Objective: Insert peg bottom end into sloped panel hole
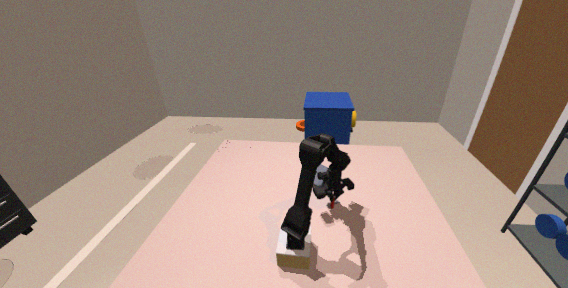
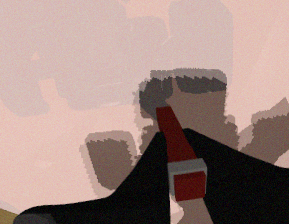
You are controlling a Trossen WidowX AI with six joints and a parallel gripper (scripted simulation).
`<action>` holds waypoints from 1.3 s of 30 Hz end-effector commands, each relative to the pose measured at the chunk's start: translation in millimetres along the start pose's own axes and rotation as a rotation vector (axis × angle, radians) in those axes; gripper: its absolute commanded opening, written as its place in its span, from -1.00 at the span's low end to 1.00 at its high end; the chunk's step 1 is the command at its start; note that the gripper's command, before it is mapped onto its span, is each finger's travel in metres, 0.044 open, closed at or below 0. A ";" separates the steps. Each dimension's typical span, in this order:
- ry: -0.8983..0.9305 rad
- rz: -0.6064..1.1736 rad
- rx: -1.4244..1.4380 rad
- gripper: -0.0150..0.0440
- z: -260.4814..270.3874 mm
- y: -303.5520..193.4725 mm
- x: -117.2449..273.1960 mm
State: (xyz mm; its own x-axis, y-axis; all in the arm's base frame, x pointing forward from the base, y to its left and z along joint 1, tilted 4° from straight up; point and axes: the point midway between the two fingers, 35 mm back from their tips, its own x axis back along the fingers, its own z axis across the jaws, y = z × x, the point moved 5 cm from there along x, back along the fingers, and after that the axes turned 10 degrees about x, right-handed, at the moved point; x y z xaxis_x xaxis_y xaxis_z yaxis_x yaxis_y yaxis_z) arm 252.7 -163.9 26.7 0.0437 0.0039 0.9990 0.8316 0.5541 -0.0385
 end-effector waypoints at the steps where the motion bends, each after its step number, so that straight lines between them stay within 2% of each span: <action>1: -0.002 -0.001 0.000 -0.49 -0.3 0.1 0.5; 6: -0.001 0.000 0.001 -0.49 -1.8 0.9 12.6; 20: 0.002 0.006 0.004 -0.49 -0.3 2.0 79.4; 39: -0.067 0.023 0.062 -0.49 4.9 18.1 80.0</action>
State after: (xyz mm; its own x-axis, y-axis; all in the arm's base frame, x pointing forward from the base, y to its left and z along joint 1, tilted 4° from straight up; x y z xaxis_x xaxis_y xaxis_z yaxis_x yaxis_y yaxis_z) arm 266.7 -153.2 104.3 0.0342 0.0482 0.9983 0.8018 0.5949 -0.0562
